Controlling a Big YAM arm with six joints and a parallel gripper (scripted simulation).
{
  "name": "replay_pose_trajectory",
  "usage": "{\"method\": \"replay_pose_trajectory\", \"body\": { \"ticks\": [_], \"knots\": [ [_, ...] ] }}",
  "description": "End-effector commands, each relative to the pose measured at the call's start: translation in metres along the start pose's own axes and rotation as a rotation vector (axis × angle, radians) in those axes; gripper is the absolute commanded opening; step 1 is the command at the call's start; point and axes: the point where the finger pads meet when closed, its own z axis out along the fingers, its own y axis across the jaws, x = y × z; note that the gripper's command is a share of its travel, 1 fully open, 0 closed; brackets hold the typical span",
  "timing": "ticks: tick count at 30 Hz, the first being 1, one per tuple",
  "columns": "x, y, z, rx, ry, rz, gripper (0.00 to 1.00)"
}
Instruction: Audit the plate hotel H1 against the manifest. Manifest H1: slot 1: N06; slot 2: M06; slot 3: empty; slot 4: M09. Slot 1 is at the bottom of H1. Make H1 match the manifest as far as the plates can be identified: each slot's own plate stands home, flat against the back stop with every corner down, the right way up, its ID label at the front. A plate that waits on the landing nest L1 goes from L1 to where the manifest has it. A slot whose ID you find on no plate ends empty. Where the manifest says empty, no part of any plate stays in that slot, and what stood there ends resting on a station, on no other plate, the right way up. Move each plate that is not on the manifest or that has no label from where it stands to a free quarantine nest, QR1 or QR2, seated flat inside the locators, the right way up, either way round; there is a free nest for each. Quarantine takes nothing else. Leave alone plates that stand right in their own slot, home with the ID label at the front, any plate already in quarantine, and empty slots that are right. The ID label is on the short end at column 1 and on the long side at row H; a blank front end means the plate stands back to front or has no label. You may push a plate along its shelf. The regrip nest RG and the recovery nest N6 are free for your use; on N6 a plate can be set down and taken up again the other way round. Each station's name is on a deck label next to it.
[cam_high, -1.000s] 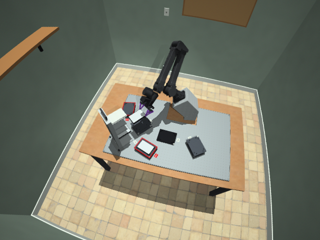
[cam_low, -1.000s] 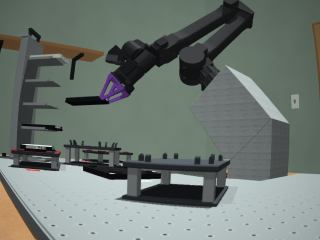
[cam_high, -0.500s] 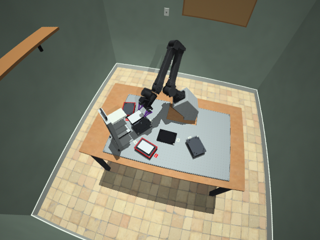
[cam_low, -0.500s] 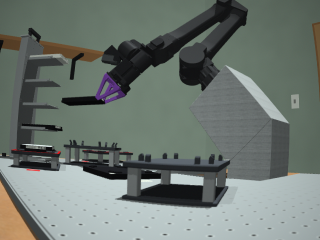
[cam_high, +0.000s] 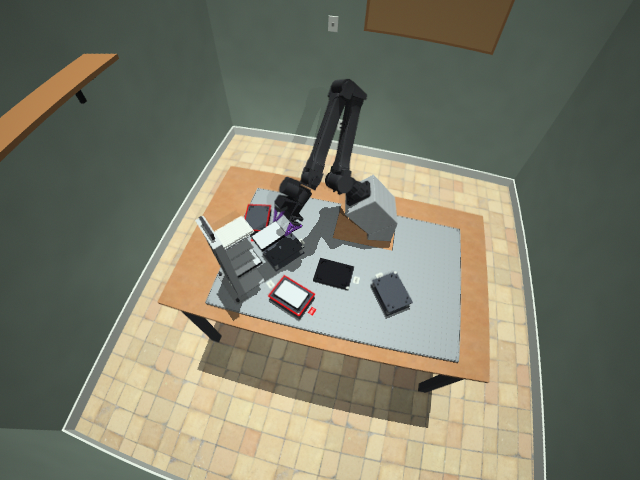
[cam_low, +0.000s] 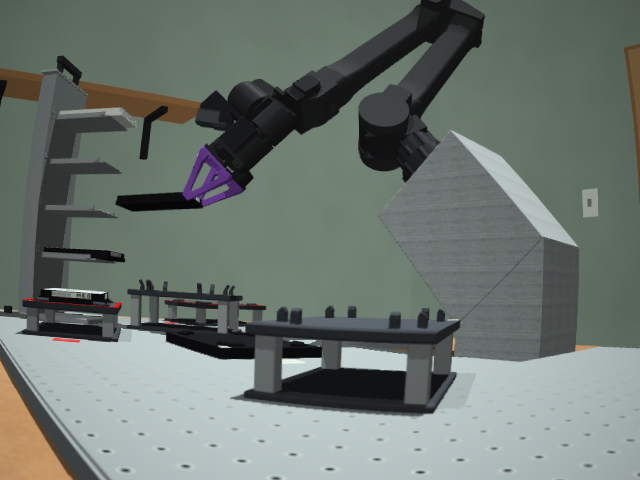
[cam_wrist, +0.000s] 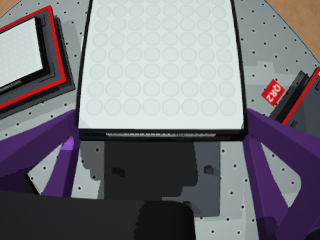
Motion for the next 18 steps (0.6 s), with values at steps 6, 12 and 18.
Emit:
{"method": "replay_pose_trajectory", "body": {
  "ticks": [6,12,18],
  "knots": [
    [-0.043,-0.011,0.009,0.019,-0.072,0.035,0.86],
    [-0.046,-0.011,0.012,0.019,-0.072,0.035,0.86],
    [-0.05,-0.011,0.016,0.019,-0.072,0.035,0.86]
  ]
}}
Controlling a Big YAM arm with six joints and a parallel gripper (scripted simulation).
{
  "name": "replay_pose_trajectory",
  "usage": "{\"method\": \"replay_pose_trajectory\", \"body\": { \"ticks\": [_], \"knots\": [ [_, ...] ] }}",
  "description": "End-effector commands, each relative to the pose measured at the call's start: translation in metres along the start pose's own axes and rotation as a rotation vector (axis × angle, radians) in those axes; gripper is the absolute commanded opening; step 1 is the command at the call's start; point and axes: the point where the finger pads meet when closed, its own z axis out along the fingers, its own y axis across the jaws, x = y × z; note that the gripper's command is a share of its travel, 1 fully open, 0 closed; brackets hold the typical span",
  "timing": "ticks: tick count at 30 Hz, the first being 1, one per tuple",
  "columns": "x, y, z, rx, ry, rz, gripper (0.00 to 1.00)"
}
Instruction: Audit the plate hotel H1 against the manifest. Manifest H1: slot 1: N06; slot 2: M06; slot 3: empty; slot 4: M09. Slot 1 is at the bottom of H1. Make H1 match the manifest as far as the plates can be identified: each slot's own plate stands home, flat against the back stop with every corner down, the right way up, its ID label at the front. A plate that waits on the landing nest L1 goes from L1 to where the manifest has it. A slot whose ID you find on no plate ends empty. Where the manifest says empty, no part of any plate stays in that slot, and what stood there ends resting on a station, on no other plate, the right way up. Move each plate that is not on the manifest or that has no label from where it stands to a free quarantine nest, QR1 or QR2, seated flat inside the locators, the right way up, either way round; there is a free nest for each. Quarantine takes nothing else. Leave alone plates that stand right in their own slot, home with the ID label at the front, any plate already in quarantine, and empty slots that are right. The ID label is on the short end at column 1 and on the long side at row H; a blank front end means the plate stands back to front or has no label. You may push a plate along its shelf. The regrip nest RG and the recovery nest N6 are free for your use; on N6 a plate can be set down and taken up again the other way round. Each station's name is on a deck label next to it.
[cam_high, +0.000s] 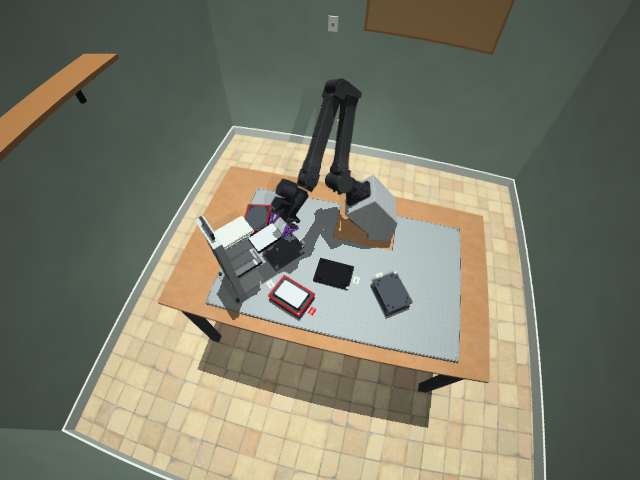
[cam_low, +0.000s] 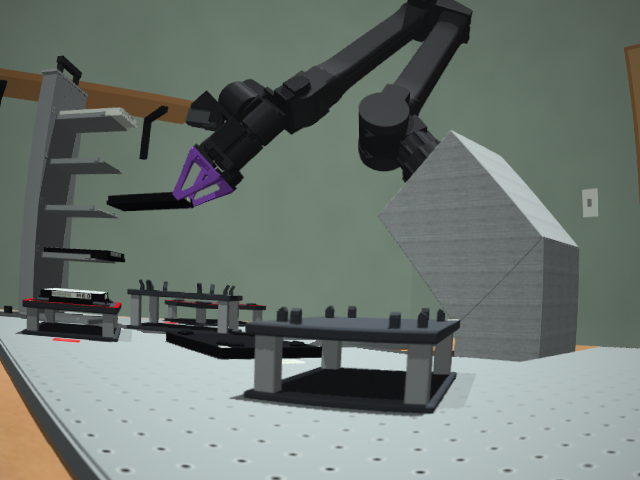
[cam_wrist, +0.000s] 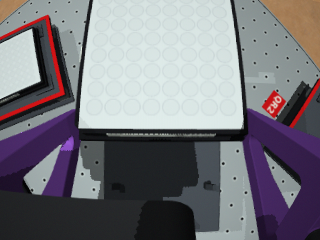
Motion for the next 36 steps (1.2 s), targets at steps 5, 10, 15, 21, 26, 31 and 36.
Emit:
{"method": "replay_pose_trajectory", "body": {
  "ticks": [5,10,15,21,26,31,36],
  "knots": [
    [-0.041,-0.011,0.009,0.021,-0.07,0.035,0.86],
    [-0.044,-0.01,0.011,0.018,-0.071,0.034,0.86],
    [-0.047,-0.01,0.014,0.018,-0.071,0.034,0.86],
    [-0.051,-0.01,0.019,0.018,-0.07,0.035,0.86],
    [-0.053,-0.011,0.021,0.021,-0.069,0.035,0.86],
    [-0.041,-0.008,0.019,0.015,-0.046,0.017,0.86],
    [-0.041,-0.008,0.019,0.015,-0.046,0.017,0.86]
  ]
}}
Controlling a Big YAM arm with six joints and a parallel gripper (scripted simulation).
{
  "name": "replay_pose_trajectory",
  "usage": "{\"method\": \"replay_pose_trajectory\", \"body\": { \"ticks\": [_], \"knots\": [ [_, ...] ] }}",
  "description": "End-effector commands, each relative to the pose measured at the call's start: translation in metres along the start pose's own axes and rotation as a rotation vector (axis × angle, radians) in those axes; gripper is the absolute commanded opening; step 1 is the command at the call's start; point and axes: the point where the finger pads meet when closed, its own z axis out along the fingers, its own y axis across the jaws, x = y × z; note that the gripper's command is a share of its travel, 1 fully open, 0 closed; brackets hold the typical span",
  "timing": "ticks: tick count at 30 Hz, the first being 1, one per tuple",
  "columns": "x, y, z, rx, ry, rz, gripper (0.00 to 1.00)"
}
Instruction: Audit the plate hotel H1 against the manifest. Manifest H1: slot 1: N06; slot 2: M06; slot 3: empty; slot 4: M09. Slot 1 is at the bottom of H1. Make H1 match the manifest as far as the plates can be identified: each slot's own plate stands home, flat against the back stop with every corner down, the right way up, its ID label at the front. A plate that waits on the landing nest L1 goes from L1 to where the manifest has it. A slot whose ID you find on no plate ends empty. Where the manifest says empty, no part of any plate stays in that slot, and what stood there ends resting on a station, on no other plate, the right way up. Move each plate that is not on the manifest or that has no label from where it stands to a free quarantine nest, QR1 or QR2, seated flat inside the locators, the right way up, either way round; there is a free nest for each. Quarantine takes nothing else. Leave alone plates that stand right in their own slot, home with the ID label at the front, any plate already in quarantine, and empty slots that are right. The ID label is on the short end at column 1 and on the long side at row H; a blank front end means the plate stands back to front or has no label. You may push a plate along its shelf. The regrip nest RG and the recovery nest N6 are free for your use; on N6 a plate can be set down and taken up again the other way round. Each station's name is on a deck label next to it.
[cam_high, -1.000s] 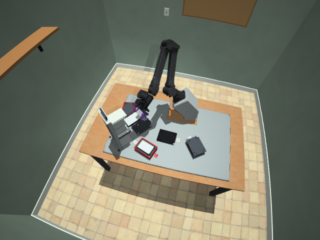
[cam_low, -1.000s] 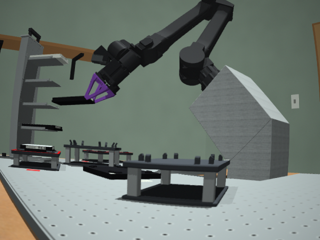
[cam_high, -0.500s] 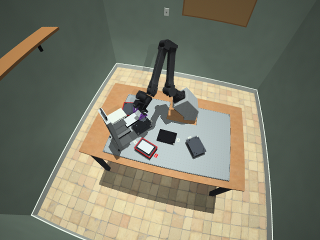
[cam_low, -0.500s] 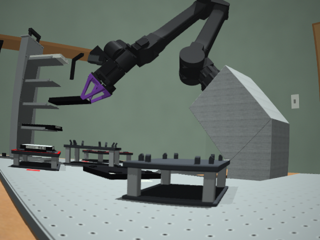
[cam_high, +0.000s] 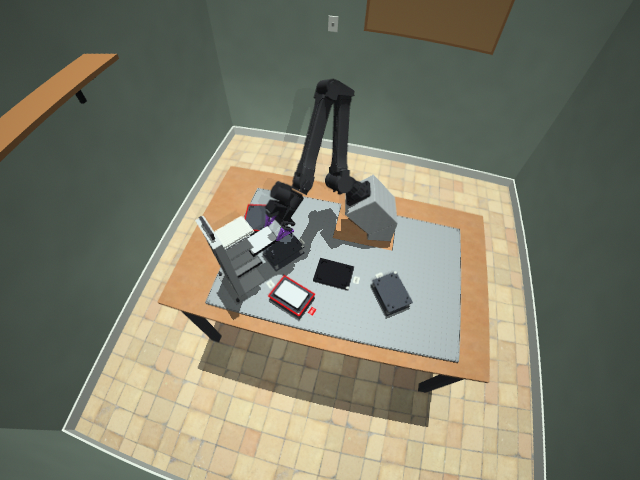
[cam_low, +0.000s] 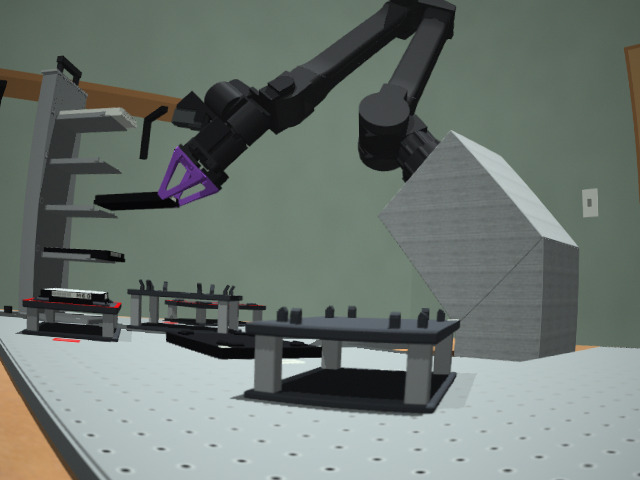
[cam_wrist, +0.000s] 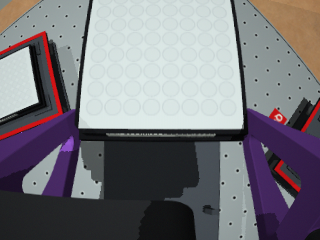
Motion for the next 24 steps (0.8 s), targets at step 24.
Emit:
{"method": "replay_pose_trajectory", "body": {
  "ticks": [24],
  "knots": [
    [-0.037,-0.013,0.011,0.026,-0.063,0.033,0.86]
  ]
}}
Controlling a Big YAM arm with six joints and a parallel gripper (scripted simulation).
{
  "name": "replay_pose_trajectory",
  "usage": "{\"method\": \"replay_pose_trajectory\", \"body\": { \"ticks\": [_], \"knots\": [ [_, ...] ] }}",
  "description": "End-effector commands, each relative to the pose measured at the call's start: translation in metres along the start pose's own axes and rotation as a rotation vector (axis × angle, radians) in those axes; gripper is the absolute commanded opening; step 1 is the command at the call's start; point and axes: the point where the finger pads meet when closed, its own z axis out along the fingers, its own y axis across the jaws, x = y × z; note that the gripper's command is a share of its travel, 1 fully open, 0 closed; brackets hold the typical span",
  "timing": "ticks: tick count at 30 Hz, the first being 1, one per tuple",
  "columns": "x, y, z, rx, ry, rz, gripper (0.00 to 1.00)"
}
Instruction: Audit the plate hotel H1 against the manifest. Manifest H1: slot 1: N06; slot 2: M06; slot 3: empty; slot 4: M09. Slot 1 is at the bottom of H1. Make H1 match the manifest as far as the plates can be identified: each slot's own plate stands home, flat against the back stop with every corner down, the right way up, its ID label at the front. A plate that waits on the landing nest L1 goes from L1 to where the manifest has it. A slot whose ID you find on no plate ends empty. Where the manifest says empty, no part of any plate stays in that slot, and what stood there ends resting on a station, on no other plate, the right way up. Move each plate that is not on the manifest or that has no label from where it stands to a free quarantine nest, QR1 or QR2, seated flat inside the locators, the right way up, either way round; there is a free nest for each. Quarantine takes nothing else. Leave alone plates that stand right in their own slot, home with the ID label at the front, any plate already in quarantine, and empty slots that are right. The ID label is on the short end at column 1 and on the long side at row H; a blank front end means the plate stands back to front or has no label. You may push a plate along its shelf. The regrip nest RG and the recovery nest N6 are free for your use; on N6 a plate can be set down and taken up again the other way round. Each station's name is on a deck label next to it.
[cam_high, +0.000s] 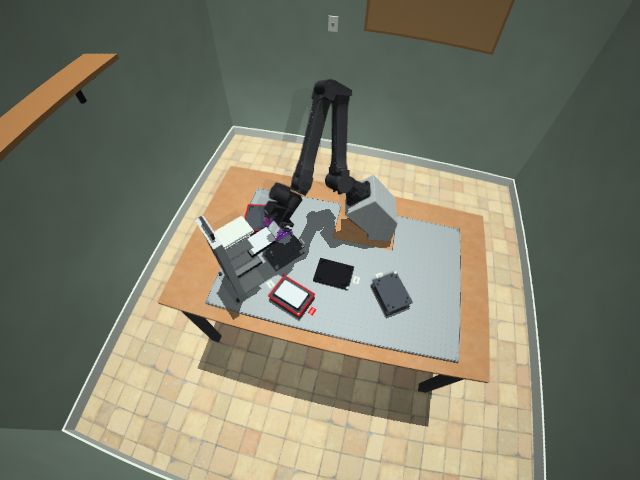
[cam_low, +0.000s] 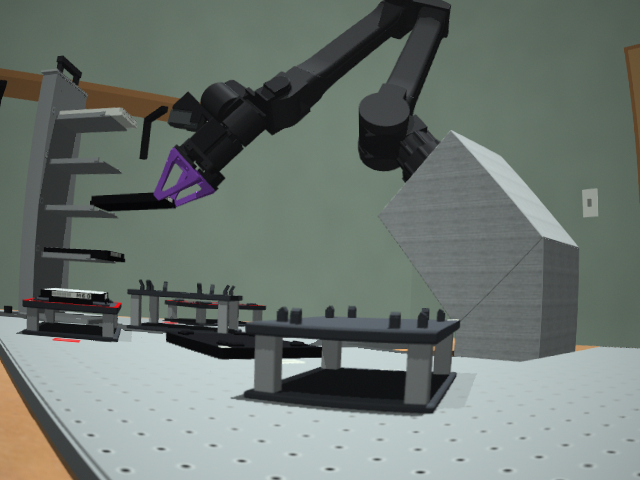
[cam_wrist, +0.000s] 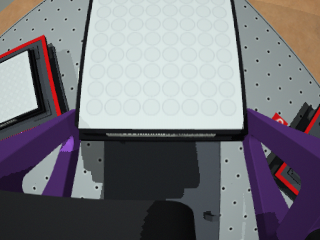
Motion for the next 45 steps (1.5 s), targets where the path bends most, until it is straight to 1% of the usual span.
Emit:
{"method": "replay_pose_trajectory", "body": {
  "ticks": [1,45],
  "knots": [
    [-0.034,-0.013,0.007,0.026,-0.063,0.033,0.86],
    [-0.045,-0.012,0.031,0.025,-0.061,0.025,0.86]
  ]
}}
